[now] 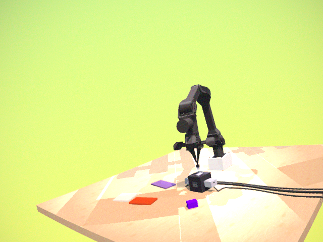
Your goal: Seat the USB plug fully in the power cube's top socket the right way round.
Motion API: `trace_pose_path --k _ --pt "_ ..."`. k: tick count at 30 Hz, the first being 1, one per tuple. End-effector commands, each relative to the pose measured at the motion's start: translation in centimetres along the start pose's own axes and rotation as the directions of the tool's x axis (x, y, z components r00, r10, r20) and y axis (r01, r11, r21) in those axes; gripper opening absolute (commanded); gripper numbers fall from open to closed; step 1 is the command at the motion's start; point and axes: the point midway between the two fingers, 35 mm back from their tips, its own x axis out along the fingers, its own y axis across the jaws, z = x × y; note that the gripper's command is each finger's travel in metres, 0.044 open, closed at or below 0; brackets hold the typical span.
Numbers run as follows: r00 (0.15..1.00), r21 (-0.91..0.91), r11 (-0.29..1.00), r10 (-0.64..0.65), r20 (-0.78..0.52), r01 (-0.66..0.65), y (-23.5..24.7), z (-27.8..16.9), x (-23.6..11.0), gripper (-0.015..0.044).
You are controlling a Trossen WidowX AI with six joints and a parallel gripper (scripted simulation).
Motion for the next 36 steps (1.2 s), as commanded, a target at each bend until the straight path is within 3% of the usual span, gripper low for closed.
trace_pose_path --k 1,16,36 --pt "1.0 -0.1 0.995 0.0 0.001 0.0 0.0 0.01 0.0 0.0" --pt "1.0 -0.473 0.881 0.0 0.001 0.0 0.0 0.01 0.01 0.0" --pt "1.0 -0.829 0.559 0.0 0.0 0.0 0.0 0.01 0.01 0.0"
